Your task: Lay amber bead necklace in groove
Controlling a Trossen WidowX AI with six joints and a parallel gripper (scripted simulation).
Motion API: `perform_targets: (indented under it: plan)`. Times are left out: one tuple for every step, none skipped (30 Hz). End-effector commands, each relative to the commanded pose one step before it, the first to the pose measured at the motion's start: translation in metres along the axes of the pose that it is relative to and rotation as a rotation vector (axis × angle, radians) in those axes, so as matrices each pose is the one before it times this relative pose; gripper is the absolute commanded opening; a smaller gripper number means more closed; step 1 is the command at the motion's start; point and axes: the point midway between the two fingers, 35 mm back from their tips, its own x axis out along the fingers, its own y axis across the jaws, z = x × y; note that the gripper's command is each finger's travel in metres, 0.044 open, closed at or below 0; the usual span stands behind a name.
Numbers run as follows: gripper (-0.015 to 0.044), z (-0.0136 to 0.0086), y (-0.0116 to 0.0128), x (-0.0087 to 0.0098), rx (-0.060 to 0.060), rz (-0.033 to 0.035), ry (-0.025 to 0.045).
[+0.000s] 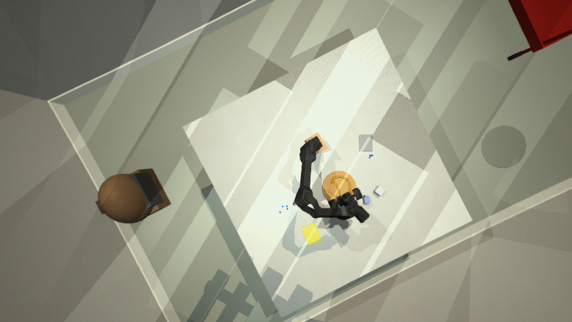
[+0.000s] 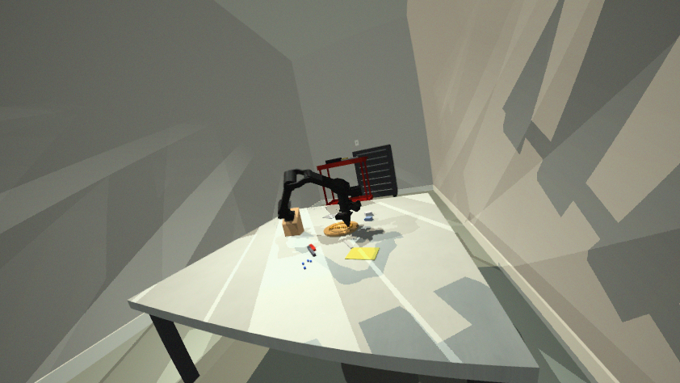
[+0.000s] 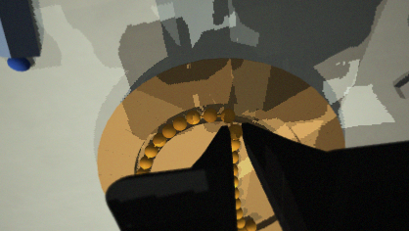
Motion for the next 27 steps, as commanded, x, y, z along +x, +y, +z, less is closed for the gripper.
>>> perform_targets:
  plan:
    - [0.0000, 0.00668, -0.00764, -0.00101, 0.0038, -0.00454, -0.00427]
    - [0.0000, 0.00029, -0.00034, 0.00000, 0.0000, -0.00002, -0.00001]
    - [0.0000, 0.00000, 0.00000, 0.00000, 0.0000, 0.00000, 0.00000]
    - [0.0000, 0.00000, 0.00000, 0.00000, 0.0000, 0.00000, 0.00000]
    - [0.0000, 0.00000, 0.00000, 0.00000, 0.0000, 0.00000, 0.00000]
    - [0.0000, 0.00000, 0.00000, 0.00000, 0.0000, 0.00000, 0.00000]
    - [0.0000, 0.00000, 0.00000, 0.00025, 0.0000, -0.00001, 0.00000]
    - [0.0000, 0.00000, 0.00000, 0.00075, 0.0000, -0.00003, 0.00000]
    - [0.0000, 0.00000, -0.00001, 0.00126, 0.0000, -0.00005, 0.00000]
    - [0.0000, 0.00000, -0.00001, 0.00158, 0.0000, -0.00008, 0.00000]
    - [0.0000, -0.00001, -0.00002, 0.00158, 0.0000, -0.00009, 0.00000]
    - [0.0000, -0.00001, -0.00002, 0.00125, 0.0000, -0.00008, 0.00000]
    - [0.0000, -0.00001, -0.00001, 0.00075, 0.0000, -0.00005, 0.00000]
    - [0.0026, 0.00010, 0.00064, -0.00350, 0.0029, 0.00603, 0.00080]
    - [0.0052, 0.00000, 0.00000, 0.00000, 0.0000, 0.00000, 0.00000]
    - [0.0079, 0.00000, 0.00000, 0.00000, 0.0000, 0.00000, 0.00000]
    - [0.0105, 0.00000, 0.00000, 0.00000, 0.0000, 0.00000, 0.00000]
    - [0.0131, 0.00000, 0.00000, 0.00000, 0.0000, 0.00000, 0.00000]
    - [0.0157, 0.00000, 0.00000, 0.00000, 0.0000, 0.00000, 0.00000]
    - [0.0184, 0.00000, 0.00000, 0.00000, 0.0000, 0.00000, 0.00000]
    - [0.0210, 0.00000, 0.00000, 0.00000, 0.0000, 0.00000, 0.00000]
    - [0.0236, 0.00000, 0.00000, 0.00000, 0.0000, 0.00000, 0.00000]
    - [0.0263, 0.00000, 0.00000, 0.00000, 0.0000, 0.00000, 0.00000]
    - [0.0289, 0.00000, 0.00000, 0.00000, 0.0000, 0.00000, 0.00000]
    - [0.0315, 0.00000, 0.00000, 0.00000, 0.0000, 0.00000, 0.00000]
    - [0.0341, -0.00001, -0.00007, -0.00049, -0.0004, -0.00070, -0.00010]
    - [0.0368, -0.00003, -0.00021, -0.00147, -0.0011, -0.00212, -0.00031]
